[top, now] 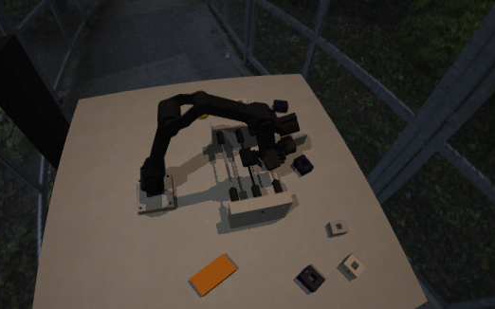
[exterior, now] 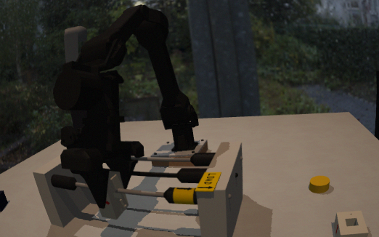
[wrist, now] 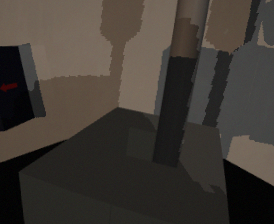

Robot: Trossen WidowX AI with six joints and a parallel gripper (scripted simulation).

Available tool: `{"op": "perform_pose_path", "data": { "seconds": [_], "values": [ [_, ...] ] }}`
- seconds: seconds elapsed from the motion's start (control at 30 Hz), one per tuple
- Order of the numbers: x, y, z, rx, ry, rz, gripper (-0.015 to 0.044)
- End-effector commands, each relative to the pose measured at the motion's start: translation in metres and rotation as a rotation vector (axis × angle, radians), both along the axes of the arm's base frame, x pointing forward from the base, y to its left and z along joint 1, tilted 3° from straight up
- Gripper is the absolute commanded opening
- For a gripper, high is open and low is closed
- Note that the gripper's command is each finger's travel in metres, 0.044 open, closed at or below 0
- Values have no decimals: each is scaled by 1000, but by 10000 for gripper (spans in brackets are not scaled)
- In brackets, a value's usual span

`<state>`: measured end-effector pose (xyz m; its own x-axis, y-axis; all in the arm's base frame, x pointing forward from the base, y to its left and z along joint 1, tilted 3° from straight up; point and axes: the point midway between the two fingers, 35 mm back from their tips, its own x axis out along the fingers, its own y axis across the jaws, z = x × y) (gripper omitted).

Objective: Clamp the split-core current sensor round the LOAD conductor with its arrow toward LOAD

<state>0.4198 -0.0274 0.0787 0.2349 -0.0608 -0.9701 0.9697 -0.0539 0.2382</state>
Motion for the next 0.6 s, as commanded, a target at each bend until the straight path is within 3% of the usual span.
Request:
{"op": "perform_pose_path", "data": {
  "seconds": [0.0,0.07,0.33,0.57],
  "values": [
    [0,0,0,0,-1,0,219],
    [0,0,0,0,-1,0,206],
    [0,0,0,0,-1,0,0],
    [0,0,0,0,-1,0,0]
  ]
}}
